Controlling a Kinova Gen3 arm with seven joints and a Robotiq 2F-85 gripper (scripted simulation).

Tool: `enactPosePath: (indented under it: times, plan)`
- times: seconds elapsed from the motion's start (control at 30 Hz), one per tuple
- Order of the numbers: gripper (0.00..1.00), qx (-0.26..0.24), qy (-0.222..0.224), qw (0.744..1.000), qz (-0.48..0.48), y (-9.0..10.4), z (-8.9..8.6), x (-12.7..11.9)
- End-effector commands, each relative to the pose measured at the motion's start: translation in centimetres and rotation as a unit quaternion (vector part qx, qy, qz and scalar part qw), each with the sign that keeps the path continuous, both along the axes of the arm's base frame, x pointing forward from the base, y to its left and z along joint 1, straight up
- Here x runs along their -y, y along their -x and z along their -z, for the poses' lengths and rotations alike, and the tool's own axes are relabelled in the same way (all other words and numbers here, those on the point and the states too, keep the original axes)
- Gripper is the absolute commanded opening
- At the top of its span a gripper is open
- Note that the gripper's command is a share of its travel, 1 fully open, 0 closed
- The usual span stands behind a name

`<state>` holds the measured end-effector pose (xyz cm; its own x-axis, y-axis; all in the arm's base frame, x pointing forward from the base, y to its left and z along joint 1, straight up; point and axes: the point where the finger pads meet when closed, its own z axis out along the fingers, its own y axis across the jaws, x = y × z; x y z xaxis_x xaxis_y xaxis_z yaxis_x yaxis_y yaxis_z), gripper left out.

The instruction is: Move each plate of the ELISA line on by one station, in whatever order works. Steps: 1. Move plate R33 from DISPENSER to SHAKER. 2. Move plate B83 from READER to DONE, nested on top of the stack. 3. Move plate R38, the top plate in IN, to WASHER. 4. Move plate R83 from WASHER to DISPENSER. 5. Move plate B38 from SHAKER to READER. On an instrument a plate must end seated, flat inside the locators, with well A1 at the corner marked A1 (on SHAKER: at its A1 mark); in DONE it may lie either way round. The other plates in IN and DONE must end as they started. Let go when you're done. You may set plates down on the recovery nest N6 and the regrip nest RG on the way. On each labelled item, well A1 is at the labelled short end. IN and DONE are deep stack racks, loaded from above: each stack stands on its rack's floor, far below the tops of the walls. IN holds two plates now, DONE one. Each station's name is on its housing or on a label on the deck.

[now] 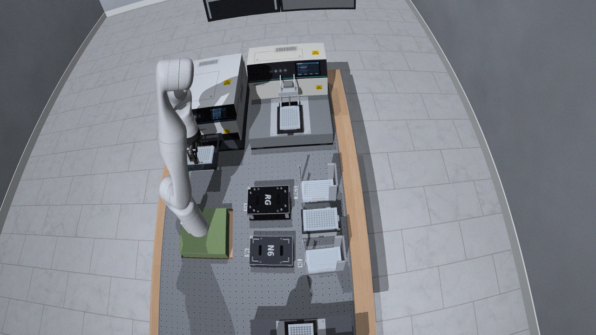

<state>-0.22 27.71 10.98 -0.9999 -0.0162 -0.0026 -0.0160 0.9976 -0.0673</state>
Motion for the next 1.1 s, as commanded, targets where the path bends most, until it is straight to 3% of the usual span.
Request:
enactPosePath:
  times: [0.0, 0.23, 1.07]
  plan:
    - [0.94, 0.0, -0.003, 1.0, -0.001, -0.14, -0.67, -0.18]
    - [0.94, 0.0, -0.003, 1.0, -0.001, -0.12, -1.57, -0.17]
    - [0.94, 0.001, -0.003, 1.0, 0.001, -0.18, -1.41, -0.18]
